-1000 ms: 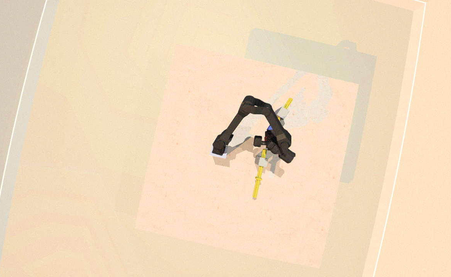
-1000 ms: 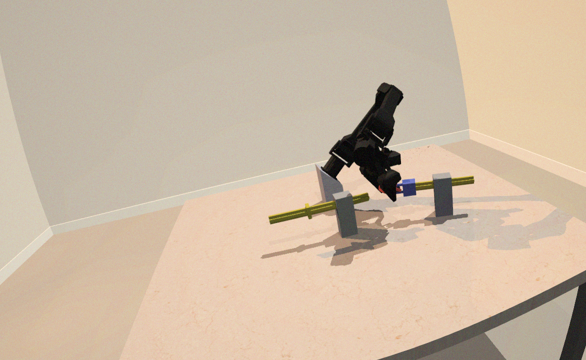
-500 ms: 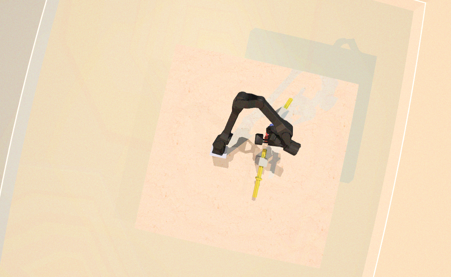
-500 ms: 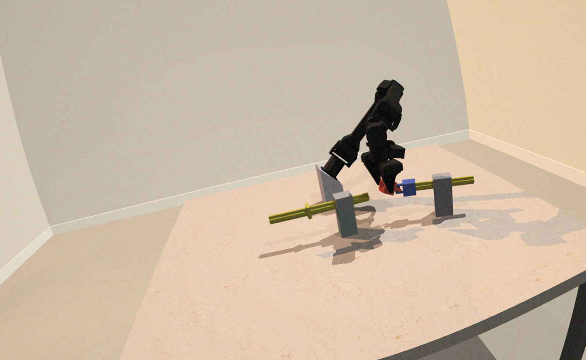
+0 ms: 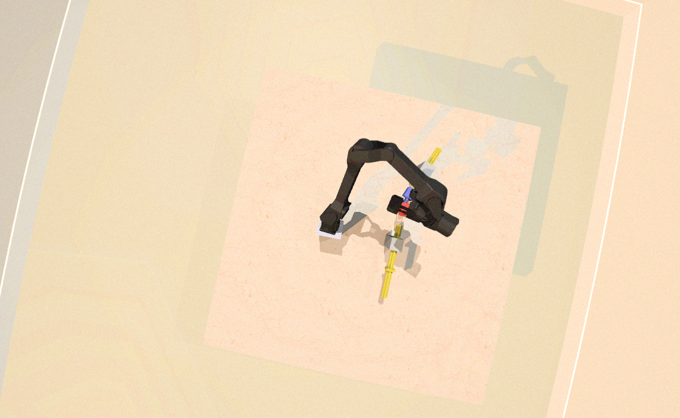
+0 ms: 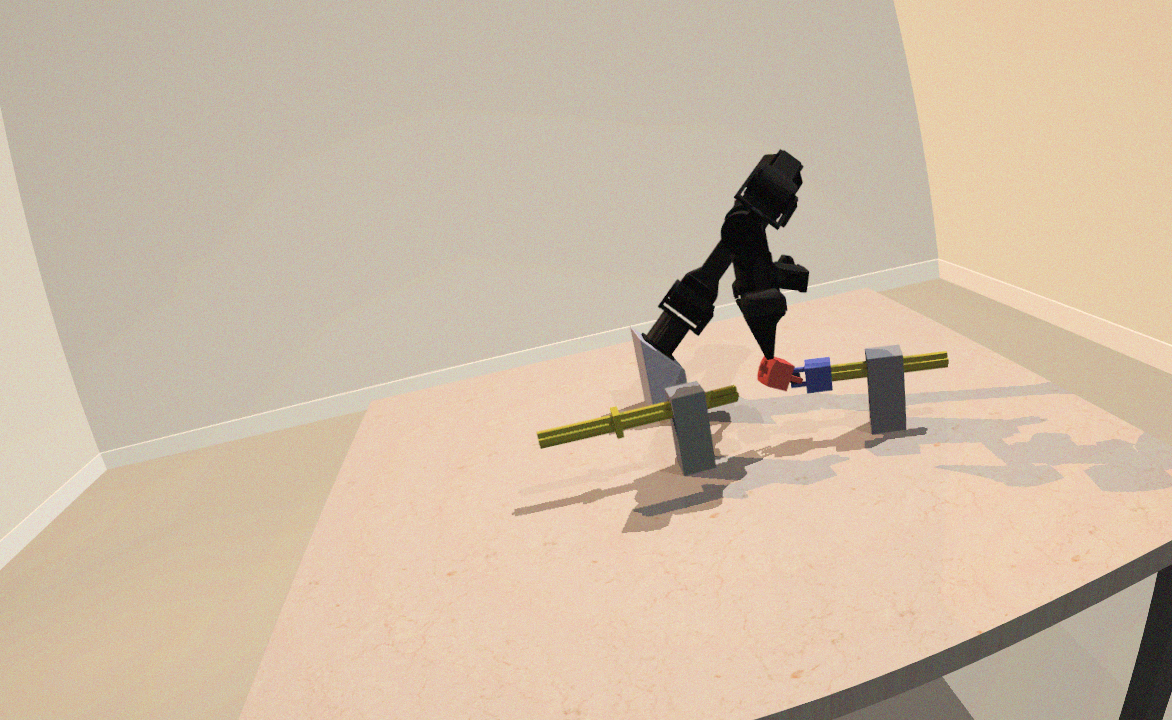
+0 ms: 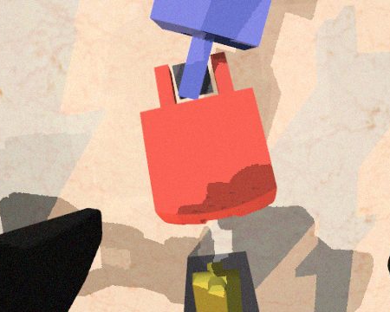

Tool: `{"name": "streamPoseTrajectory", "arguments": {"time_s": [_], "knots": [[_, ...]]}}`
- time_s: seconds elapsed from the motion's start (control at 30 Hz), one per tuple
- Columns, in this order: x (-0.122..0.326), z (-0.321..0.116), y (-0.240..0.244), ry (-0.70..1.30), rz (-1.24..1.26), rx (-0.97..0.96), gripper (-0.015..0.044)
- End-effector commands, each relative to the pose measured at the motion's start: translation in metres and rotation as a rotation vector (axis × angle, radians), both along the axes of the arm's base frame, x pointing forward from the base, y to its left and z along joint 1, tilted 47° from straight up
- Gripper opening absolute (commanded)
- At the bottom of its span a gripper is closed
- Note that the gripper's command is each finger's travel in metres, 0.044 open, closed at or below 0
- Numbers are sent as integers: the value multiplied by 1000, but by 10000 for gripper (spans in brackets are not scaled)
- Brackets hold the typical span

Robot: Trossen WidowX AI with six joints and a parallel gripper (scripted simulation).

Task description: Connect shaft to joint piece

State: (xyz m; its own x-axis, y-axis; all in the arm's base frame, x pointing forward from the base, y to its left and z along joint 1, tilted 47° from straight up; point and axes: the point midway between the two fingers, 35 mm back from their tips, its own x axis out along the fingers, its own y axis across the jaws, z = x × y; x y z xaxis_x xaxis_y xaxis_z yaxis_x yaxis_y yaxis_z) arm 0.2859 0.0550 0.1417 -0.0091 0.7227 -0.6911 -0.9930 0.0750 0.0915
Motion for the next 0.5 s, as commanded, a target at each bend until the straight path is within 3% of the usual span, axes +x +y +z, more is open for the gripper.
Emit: {"name": "streamPoseTrajectory", "arguments": {"time_s": [0.0, 0.47], "knots": [[2, 15, -15, 57, -109, -13, 440], [-4, 62, -63, 296, -499, -24, 440]]}}
